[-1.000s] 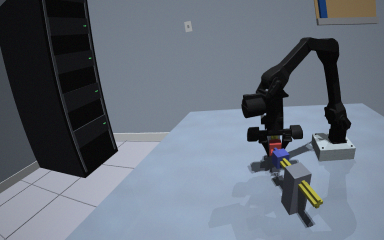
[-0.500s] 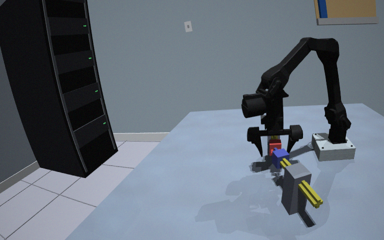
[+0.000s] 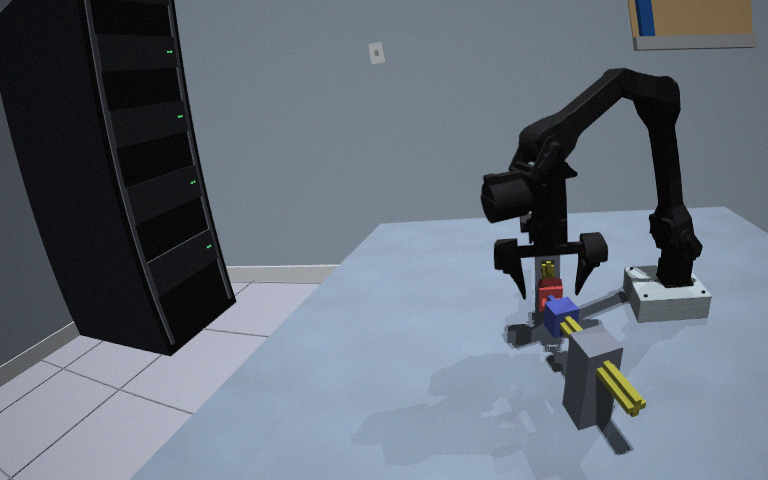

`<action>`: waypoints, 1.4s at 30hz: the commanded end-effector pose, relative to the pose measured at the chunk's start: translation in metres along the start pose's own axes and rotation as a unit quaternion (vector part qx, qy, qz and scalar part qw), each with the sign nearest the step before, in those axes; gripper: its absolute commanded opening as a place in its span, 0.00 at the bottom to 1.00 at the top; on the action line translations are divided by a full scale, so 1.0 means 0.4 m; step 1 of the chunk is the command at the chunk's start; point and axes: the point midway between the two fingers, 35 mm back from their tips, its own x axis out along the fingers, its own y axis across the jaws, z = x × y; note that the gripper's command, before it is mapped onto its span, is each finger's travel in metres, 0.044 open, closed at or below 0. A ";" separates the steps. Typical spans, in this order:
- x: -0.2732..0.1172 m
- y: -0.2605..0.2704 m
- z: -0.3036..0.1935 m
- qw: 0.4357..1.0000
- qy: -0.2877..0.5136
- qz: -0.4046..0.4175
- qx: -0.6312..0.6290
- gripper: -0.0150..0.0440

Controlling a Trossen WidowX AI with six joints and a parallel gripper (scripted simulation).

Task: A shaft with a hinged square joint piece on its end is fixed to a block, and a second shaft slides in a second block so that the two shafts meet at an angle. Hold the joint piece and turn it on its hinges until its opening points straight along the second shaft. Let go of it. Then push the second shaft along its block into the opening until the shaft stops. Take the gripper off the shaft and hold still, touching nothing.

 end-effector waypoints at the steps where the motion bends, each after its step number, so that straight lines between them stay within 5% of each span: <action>1: -0.024 0.008 0.000 0.999 0.001 0.004 -0.042 1.00; 17: -0.158 0.021 0.007 0.949 0.014 0.011 -0.313 1.00; 42: -0.328 -0.002 0.030 0.781 0.023 0.030 -0.623 1.00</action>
